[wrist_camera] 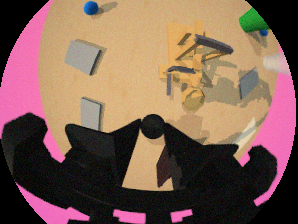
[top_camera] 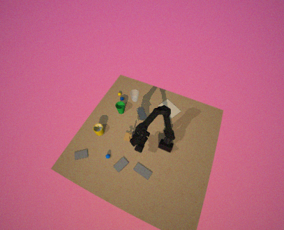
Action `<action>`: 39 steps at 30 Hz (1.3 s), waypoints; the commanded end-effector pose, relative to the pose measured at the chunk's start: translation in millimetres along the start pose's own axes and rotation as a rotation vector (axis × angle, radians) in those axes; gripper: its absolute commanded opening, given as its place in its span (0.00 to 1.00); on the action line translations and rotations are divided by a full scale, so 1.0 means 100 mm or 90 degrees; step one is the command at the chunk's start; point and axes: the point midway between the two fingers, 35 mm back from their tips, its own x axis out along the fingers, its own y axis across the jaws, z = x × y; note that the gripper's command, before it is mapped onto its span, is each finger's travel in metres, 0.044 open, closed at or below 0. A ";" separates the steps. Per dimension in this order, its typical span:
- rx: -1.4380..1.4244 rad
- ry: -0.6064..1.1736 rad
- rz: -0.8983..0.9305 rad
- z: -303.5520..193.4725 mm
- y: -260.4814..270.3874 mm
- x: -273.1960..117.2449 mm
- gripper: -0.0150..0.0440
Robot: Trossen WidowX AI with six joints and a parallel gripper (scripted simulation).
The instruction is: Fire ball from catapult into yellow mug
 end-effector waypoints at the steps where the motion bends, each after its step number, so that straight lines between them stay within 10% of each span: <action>1: 0.005 0.000 0.004 -0.04 -0.01 -0.26 0.25; 39: -0.120 0.220 -0.023 0.45 -0.77 0.19 0.25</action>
